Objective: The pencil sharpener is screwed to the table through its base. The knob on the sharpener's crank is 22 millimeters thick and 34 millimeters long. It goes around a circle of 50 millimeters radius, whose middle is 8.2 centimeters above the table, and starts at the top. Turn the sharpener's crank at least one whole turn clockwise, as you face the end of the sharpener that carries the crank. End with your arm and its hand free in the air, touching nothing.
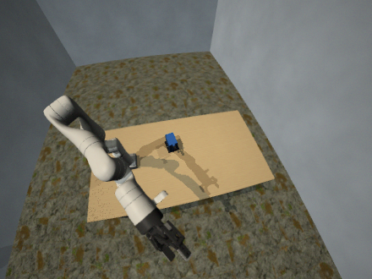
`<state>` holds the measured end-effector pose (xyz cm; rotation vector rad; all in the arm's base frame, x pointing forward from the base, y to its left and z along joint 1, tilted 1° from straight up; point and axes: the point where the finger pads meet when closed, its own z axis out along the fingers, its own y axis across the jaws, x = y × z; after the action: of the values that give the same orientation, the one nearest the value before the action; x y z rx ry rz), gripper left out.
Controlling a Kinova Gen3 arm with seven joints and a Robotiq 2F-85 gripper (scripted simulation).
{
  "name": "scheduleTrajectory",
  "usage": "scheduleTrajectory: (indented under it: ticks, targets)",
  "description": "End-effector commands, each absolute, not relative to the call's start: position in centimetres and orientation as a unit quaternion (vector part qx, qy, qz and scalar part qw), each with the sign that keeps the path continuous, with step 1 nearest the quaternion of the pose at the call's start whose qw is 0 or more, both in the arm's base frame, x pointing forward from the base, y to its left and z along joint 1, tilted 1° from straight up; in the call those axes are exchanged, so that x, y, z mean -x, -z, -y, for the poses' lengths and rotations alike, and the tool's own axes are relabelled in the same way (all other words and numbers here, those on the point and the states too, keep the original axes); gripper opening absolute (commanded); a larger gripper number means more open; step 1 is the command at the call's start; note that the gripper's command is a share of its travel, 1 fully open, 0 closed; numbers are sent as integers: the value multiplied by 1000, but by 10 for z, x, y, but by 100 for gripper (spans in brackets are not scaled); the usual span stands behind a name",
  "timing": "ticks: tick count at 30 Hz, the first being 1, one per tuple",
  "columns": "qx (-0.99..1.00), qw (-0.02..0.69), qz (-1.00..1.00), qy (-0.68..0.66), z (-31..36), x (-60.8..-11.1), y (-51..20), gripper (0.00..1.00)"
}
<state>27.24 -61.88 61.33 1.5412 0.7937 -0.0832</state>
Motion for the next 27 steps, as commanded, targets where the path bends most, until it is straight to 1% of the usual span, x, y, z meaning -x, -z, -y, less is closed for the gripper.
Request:
scheduleTrajectory:
  ticks: [1,11,12,25,26,27]
  targets:
    - [-679,645,-348,37,621,-270,-614,100]
    - [-679,645,-348,37,621,-270,-614,100]
    - [-687,627,-368,18,609,-297,-592,100]
    - [-687,627,-368,18,609,-297,-592,100]
    - [-694,607,-387,0,595,-323,-570,100]
    - [-694,607,-387,0,595,-323,-570,100]
